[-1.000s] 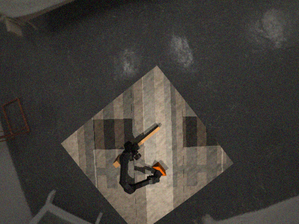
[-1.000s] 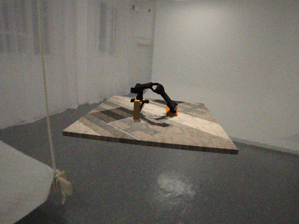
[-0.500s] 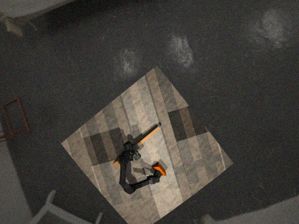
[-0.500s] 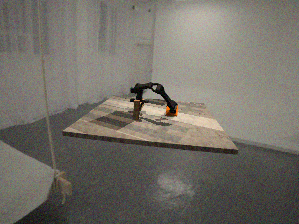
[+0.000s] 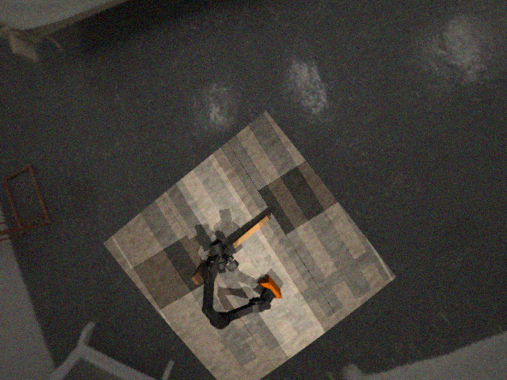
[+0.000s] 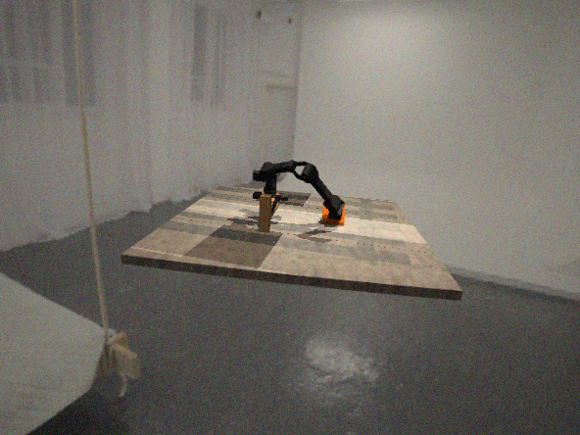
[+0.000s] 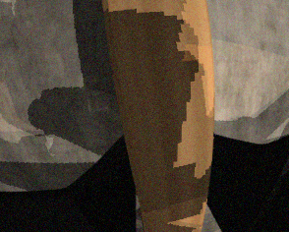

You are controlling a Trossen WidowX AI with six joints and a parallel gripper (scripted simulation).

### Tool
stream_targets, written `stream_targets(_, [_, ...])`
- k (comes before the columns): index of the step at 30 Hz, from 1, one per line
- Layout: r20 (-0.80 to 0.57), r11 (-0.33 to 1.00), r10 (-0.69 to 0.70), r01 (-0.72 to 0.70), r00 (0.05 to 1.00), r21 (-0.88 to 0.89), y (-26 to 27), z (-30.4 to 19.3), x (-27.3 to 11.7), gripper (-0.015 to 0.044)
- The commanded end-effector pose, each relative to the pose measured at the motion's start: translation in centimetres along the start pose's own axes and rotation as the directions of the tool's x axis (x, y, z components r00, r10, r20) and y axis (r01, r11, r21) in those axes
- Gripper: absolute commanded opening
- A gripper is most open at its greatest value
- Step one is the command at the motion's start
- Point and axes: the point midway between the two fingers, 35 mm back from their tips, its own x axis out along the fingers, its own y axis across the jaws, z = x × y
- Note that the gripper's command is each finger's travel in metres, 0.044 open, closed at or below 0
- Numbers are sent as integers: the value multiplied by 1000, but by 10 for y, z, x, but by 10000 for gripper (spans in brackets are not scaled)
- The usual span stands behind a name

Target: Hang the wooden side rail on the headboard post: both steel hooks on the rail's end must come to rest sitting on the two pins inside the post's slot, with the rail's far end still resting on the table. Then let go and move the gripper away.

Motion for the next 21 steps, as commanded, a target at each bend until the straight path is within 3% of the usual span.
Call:
stream_targets(1, [6,1000,12,-12,1000,-3,1,0,-3,0])
stream_targets(21, [5,1000,12,-12,1000,-3,-1,-2,-5,0])
